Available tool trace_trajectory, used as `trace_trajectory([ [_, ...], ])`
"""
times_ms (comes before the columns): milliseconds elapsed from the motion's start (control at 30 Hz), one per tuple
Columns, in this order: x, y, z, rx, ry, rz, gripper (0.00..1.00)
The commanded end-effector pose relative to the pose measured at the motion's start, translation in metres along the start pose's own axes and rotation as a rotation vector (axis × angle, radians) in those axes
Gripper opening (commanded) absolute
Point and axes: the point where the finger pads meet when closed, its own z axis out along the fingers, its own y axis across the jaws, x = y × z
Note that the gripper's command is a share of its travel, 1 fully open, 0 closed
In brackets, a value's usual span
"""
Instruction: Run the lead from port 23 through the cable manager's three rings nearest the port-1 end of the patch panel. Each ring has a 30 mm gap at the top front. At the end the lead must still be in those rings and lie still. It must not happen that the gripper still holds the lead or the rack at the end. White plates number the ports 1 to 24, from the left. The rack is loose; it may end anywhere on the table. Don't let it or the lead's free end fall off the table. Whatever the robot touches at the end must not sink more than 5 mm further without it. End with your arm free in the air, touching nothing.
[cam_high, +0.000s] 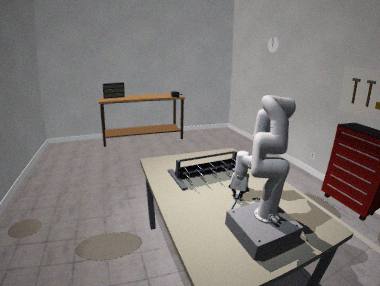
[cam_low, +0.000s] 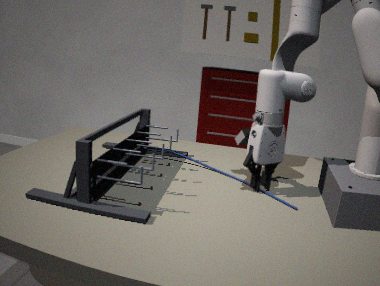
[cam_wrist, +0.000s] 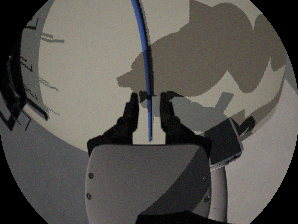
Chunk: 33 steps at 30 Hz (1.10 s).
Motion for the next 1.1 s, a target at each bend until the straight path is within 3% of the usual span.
trace_trajectory([
  [0, 0.0009, -0.0007, 0.0003, 0.002, 0.002, 0.000, 0.33],
  [1067, 0.0009, -0.0006, 0.0071, 0.002, 0.002, 0.000, 0.33],
])
